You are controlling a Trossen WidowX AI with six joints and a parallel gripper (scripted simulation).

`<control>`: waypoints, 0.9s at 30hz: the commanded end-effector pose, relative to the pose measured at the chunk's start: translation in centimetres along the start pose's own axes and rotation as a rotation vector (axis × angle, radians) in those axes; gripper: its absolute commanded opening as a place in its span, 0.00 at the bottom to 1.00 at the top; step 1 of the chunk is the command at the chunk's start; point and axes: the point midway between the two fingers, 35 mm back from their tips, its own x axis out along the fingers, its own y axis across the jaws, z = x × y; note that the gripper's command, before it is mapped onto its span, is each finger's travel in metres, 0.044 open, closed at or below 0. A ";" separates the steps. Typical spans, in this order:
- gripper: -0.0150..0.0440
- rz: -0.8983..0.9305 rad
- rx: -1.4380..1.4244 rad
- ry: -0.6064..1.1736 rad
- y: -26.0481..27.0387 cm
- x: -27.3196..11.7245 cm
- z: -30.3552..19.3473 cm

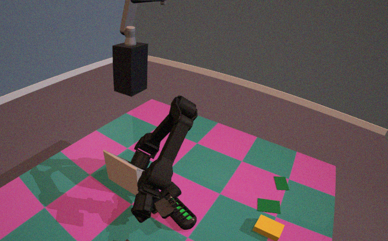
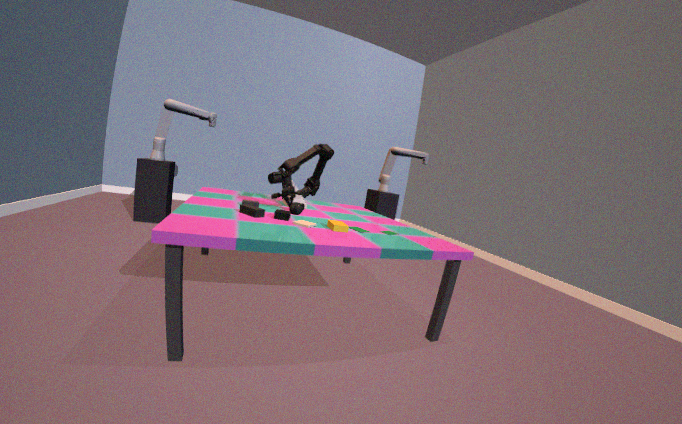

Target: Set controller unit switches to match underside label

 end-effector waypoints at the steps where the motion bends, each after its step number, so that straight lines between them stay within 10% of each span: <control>1: 0.25 0.004 0.006 -0.002 0.3 0.1 -0.1; 27: 0.25 0.006 0.006 -0.002 2.7 0.9 0.6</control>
